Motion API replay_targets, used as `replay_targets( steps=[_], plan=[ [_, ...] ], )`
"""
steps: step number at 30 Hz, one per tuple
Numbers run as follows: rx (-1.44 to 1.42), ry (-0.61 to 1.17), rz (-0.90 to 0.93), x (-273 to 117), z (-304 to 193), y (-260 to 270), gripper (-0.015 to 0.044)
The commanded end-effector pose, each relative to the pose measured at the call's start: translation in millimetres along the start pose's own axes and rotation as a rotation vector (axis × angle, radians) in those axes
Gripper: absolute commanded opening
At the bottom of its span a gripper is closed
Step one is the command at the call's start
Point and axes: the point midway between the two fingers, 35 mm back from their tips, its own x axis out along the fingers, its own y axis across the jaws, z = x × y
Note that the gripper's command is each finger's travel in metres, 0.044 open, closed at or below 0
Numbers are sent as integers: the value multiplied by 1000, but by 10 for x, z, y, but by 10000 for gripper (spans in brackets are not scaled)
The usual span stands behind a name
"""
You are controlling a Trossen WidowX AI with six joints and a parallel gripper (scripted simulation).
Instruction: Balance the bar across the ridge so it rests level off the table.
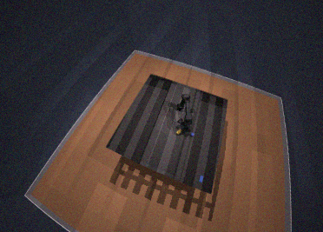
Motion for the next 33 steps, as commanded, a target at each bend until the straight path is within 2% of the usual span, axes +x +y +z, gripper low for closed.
replay_targets(
  steps=[1, 33],
  plan=[
    [0, 0, 0, 0, 0, 0, 167],
    [0, 0, 0, 0, 0, 0, 185]
  ],
)
